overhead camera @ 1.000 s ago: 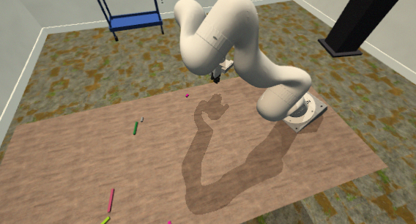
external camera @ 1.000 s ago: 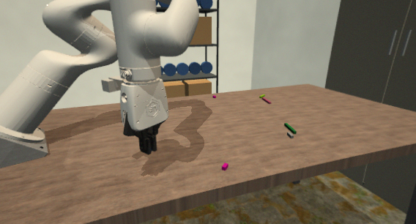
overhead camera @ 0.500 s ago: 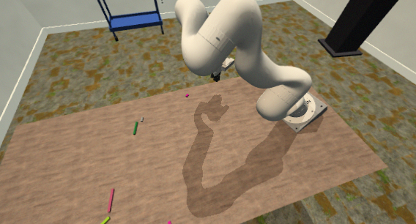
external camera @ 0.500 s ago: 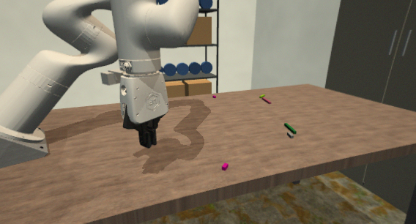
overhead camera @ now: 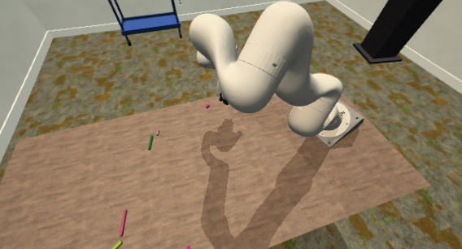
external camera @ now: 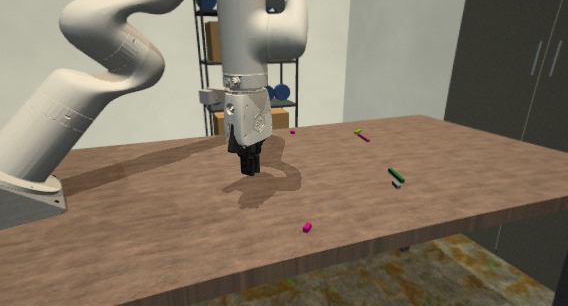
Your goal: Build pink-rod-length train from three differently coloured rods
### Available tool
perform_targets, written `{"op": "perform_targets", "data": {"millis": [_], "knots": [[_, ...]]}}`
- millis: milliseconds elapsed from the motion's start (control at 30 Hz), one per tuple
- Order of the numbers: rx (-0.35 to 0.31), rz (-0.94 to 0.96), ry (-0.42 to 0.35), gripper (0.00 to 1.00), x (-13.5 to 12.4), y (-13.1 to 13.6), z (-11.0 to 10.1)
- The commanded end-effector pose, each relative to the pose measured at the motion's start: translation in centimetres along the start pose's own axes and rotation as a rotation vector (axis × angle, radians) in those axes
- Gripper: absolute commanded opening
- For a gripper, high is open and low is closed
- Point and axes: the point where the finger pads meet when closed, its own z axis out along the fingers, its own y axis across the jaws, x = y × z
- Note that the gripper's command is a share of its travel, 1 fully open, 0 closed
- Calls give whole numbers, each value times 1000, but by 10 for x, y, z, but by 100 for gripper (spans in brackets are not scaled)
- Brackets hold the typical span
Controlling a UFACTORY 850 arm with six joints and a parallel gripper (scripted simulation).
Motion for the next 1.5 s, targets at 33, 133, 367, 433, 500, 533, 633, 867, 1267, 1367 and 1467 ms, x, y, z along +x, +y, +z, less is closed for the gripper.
{"op": "perform_targets", "data": {"millis": [33,133,367,433,500,533,633,867,1267,1367,1467], "knots": [[7,-19,1,4,-4,53,0],[7,-32,1,4,-5,85,0],[7,-56,1,4,-8,145,1],[7,-66,1,4,-9,168,1],[7,-74,1,4,-10,189,1],[6,-79,0,4,-10,200,1],[7,-92,1,4,-12,232,2],[7,-120,1,4,-15,300,2],[7,-139,0,4,-17,348,3],[7,-139,0,4,-17,348,3],[7,-139,0,4,-17,348,3]]}}
